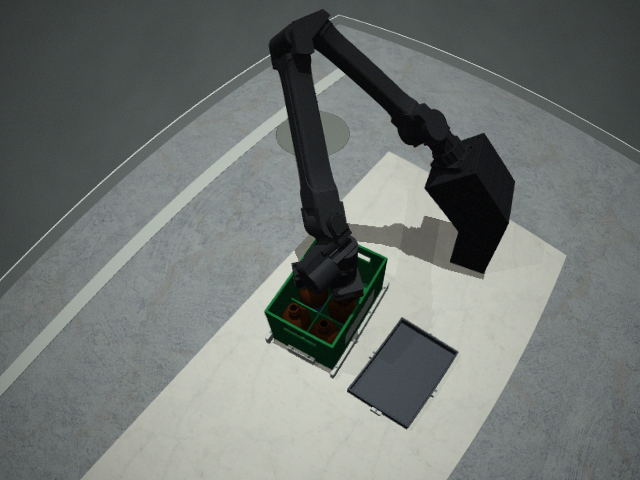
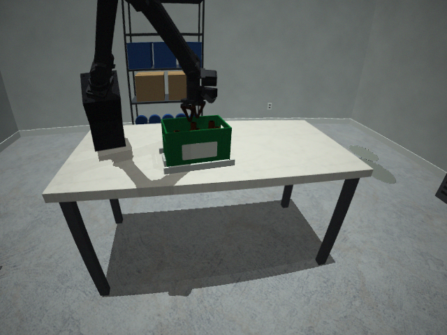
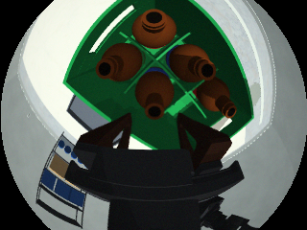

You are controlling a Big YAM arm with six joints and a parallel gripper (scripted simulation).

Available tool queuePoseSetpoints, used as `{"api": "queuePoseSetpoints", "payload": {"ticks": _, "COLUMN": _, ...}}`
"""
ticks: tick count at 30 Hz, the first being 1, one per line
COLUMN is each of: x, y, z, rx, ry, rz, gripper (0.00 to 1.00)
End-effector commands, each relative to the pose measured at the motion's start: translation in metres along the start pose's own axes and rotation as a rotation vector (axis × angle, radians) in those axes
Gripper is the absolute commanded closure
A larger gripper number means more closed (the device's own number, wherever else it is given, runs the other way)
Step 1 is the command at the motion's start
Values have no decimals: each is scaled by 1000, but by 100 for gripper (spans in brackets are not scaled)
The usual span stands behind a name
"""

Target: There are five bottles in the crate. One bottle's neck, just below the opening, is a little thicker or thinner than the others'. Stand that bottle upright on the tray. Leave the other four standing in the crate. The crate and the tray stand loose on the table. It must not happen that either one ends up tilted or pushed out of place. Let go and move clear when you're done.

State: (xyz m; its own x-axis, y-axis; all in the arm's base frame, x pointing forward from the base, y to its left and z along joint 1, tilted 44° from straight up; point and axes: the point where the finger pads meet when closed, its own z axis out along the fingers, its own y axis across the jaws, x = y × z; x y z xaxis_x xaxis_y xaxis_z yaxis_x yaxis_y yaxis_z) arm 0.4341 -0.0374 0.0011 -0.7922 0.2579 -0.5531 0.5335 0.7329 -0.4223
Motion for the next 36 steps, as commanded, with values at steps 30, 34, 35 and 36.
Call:
{"api": "queuePoseSetpoints", "payload": {"ticks": 30, "x": -3, "y": -2, "z": 33, "rx": -2, "ry": -2, "rz": -2, "gripper": 39}}
{"api": "queuePoseSetpoints", "payload": {"ticks": 34, "x": 0, "y": -2, "z": 38, "rx": 3, "ry": 6, "rz": -6, "gripper": 39}}
{"api": "queuePoseSetpoints", "payload": {"ticks": 35, "x": 1, "y": -1, "z": 38, "rx": 2, "ry": 5, "rz": -9, "gripper": 39}}
{"api": "queuePoseSetpoints", "payload": {"ticks": 36, "x": 1, "y": 0, "z": 37, "rx": 0, "ry": 3, "rz": -10, "gripper": 39}}
